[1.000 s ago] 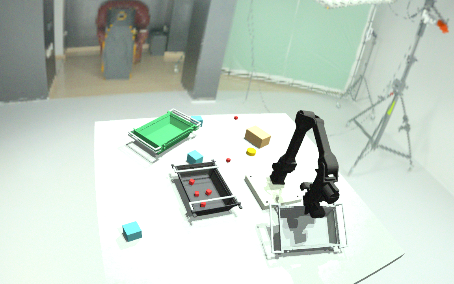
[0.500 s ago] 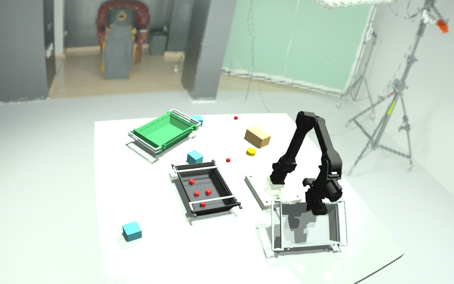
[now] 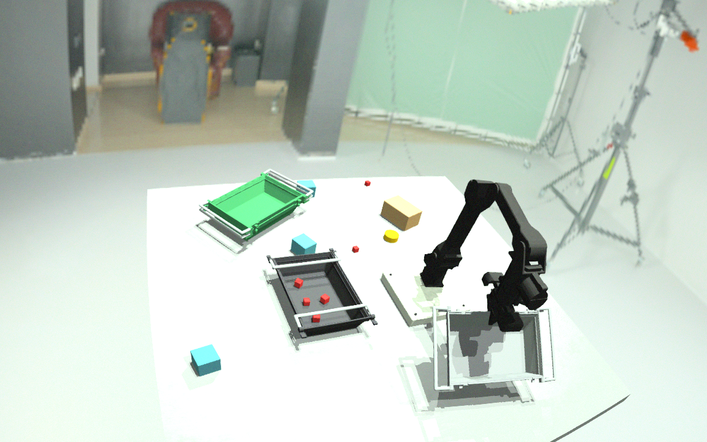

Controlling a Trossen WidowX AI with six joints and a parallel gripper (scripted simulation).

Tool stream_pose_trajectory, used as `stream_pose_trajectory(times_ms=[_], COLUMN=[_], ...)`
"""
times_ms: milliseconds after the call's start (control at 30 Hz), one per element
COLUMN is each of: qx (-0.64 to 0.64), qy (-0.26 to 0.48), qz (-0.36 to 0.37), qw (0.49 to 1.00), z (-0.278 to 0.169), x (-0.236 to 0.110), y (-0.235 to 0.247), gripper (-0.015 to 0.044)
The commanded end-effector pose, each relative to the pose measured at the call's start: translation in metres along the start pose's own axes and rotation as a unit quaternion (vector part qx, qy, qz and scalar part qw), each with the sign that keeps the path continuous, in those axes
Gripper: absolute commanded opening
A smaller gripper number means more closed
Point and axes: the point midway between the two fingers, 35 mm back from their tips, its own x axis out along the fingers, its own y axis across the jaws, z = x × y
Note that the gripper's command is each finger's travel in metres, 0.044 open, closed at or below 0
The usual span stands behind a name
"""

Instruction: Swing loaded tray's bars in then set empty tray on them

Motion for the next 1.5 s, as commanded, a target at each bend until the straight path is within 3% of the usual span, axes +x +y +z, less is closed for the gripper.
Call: stream_pose_trajectory(times_ms=[0,333,1467], qx=[-0.003,-0.003,0.015], qy=[-0.002,-0.002,-0.002], qz=[-0.016,-0.017,-0.017], qw=[1.0,1.0,1.0], z=[0.002,0.004,-0.009], x=[-0.021,-0.044,-0.045], y=[-0.011,-0.021,-0.024], gripper=[0.0,0.0,0.0])
